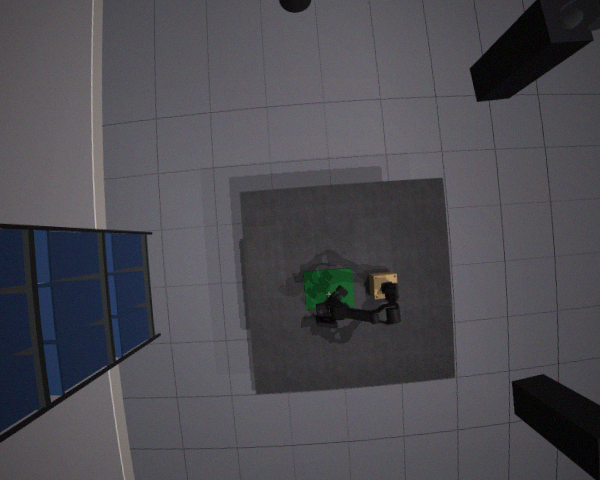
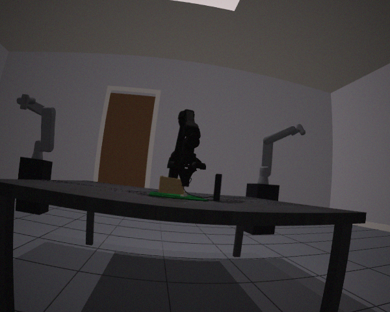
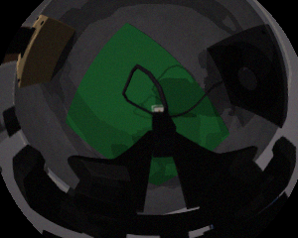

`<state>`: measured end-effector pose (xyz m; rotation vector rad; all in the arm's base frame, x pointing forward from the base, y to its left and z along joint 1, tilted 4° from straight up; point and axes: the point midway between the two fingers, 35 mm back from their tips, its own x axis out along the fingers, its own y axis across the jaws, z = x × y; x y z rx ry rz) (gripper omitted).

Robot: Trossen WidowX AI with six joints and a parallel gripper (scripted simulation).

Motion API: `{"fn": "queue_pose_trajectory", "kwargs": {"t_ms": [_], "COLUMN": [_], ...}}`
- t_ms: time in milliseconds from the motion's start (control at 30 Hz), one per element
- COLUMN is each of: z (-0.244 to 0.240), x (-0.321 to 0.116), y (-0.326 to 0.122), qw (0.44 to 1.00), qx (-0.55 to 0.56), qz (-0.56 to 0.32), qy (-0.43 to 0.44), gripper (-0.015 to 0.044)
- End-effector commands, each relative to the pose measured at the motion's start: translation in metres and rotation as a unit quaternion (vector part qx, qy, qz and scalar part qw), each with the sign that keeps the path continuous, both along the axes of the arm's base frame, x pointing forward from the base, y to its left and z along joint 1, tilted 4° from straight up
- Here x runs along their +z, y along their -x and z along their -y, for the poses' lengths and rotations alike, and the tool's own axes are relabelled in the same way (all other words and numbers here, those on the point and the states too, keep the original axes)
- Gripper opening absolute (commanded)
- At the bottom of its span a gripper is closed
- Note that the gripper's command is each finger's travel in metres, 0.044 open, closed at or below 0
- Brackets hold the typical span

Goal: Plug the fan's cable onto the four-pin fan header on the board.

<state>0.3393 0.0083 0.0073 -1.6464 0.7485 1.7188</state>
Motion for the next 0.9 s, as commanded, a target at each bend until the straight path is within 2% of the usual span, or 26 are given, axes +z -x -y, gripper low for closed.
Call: {"fn": "queue_pose_trajectory", "kwargs": {"t_ms": [0, 867], "z": [-0.0012, 0.0031], "x": [0.0006, -0.0003], "y": [-0.0013, -0.0072], "qw": [1.000, 1.000], "qx": [0.010, 0.013], "qz": [0.002, 0.003], "qy": [-0.002, -0.001], "gripper": [0.0000, 0.0000]}}
